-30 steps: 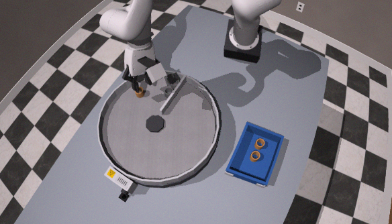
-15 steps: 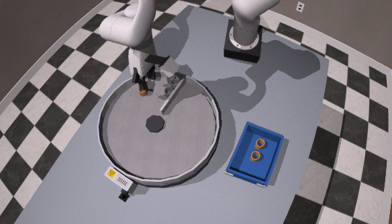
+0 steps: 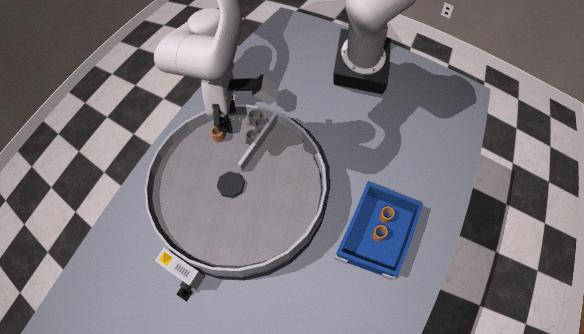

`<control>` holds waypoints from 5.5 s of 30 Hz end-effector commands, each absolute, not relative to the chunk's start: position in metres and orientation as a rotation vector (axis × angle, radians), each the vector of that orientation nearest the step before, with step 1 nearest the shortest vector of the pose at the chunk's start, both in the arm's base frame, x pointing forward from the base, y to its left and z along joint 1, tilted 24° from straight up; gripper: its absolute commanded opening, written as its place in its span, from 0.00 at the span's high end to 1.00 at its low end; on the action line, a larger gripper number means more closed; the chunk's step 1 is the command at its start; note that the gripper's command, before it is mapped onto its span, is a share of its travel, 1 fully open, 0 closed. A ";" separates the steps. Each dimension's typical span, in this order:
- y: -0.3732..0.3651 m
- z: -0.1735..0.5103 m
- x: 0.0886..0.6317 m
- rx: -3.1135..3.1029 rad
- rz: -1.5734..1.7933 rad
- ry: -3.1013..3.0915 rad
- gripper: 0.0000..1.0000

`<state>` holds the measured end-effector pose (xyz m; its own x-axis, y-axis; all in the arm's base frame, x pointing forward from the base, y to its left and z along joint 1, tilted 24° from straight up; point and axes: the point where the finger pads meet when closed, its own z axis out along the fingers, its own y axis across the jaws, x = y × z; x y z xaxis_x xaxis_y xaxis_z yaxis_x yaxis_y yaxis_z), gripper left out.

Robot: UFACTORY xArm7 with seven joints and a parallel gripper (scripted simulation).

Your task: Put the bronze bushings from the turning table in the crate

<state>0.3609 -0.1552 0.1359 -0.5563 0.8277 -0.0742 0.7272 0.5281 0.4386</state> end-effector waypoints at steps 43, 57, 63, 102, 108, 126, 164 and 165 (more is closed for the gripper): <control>-0.144 0.088 0.374 1.159 0.446 2.576 1.00; -0.144 0.088 0.374 1.159 0.446 2.576 1.00; -0.144 0.088 0.374 1.159 0.446 2.576 1.00; -0.154 0.143 0.351 1.159 0.446 2.576 1.00; -0.154 0.143 0.351 1.159 0.446 2.576 1.00; -0.144 0.145 0.353 1.195 0.454 2.563 1.00; 0.026 0.180 0.363 1.807 0.547 2.262 1.00; 0.033 0.181 0.364 1.829 0.550 2.248 1.00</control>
